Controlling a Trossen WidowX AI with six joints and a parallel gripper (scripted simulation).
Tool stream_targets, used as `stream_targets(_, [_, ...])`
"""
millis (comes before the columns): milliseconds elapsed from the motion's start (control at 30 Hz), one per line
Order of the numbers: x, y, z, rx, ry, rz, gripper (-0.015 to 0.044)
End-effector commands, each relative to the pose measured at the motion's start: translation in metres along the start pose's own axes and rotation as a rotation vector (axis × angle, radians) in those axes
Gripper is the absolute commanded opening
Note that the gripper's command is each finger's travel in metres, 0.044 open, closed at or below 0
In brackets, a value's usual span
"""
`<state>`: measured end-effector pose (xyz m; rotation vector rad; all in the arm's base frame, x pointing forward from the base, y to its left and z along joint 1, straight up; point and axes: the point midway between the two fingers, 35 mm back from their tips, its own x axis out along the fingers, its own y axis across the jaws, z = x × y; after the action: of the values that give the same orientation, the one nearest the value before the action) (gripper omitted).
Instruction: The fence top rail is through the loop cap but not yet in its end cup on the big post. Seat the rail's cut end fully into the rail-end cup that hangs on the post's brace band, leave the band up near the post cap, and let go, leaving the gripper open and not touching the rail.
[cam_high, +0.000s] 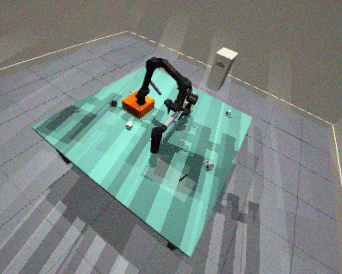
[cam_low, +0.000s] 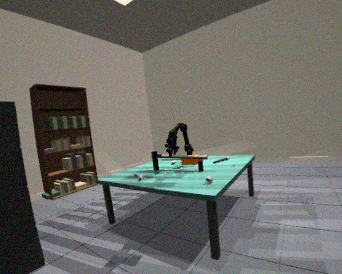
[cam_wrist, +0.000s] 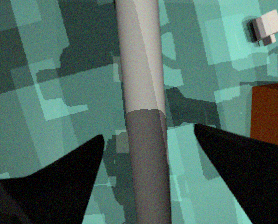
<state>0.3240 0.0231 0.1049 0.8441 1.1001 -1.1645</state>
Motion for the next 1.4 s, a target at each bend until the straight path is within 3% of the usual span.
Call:
stream_targets(0, [-0.019, 0.0, -0.011, 0.002, 0.003, 0.008, 0.044])
stream_targets(133, [-0.018, 0.001, -0.009, -0.005, -0.001, 0.012, 0.044])
stream_targets(400, [-0.066, -0.005, -0.009, -0.006, 0.0, 0.012, 0.044])
stream_targets(1367, [-0.066, -0.005, -0.009, -0.006, 0.0, 0.012, 0.044])
